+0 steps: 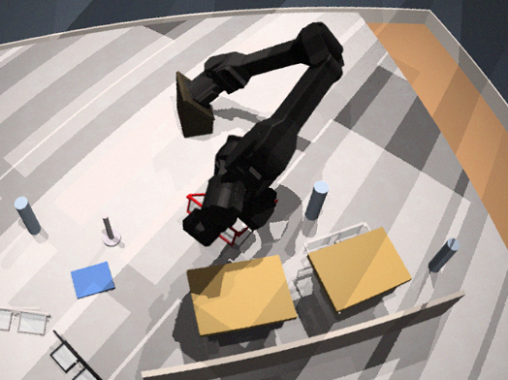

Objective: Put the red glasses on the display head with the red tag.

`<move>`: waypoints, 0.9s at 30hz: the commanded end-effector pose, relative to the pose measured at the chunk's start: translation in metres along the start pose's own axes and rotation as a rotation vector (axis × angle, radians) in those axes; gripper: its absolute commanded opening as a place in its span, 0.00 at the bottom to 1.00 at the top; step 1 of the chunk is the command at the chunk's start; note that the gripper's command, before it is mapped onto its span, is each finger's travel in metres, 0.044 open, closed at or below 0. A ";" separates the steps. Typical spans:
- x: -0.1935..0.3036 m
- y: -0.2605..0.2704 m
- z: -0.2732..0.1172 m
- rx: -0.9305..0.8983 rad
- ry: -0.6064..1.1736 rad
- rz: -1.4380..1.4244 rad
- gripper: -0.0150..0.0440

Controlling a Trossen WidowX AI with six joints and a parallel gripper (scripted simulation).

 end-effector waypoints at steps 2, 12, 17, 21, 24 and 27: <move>0.001 0.000 0.009 -0.005 -0.003 0.007 0.46; 0.002 0.001 0.025 -0.006 -0.004 0.007 0.46; 0.002 0.001 0.026 -0.007 -0.004 0.007 0.46; 0.001 0.002 0.026 -0.007 -0.004 0.007 0.46; 0.001 0.004 0.026 -0.007 -0.004 0.007 0.46; 0.001 0.003 0.026 -0.006 -0.001 0.003 0.41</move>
Point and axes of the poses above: the point midway between the two fingers, 35 mm back from their tips, its own z axis out along the fingers, its own y axis across the jaws, x = y × z, the point moved 8 cm from there along -z, back along the fingers, and after that the axes turned 12 degrees about -z, right-handed, at the moved point
